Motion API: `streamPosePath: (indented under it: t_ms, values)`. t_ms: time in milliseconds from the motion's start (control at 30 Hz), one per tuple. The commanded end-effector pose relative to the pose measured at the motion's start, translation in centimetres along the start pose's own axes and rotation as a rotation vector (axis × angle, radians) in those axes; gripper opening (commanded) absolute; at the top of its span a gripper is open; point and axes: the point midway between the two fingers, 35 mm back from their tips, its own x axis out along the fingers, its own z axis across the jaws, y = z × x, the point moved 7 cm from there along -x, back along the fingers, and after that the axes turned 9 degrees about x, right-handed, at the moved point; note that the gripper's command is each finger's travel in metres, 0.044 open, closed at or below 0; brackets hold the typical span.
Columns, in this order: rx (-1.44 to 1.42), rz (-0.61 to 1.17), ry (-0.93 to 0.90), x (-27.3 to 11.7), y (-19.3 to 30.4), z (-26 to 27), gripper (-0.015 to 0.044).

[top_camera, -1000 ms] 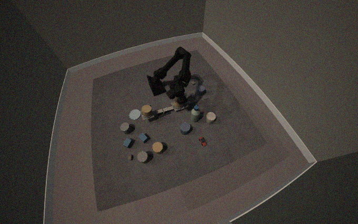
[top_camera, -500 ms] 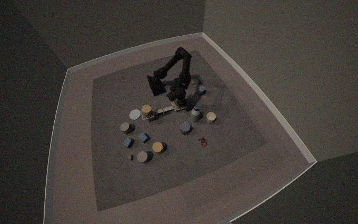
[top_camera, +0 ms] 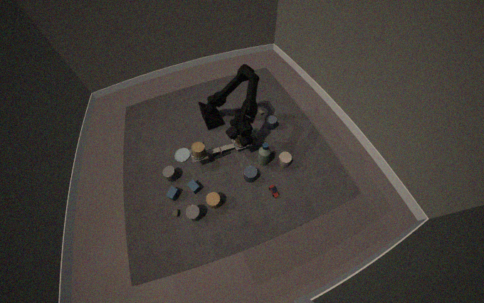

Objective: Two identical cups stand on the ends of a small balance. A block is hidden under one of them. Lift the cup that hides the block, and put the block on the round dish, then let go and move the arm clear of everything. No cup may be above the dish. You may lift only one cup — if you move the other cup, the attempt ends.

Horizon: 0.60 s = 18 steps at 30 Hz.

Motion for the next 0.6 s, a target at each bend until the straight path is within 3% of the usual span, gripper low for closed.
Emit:
streamPosePath:
  t_ms: [0,133,367,567]
  values:
    - [0.006,0.004,0.001,0.50,-0.03,-0.08,0.0440]
    - [0.006,0.004,0.001,0.50,-0.03,-0.08,0.0335]
    - [0.006,0.004,0.001,0.50,-0.03,-0.08,0.0288]
    - [0.007,0.004,0.000,0.19,-0.04,-0.01,0.0131]
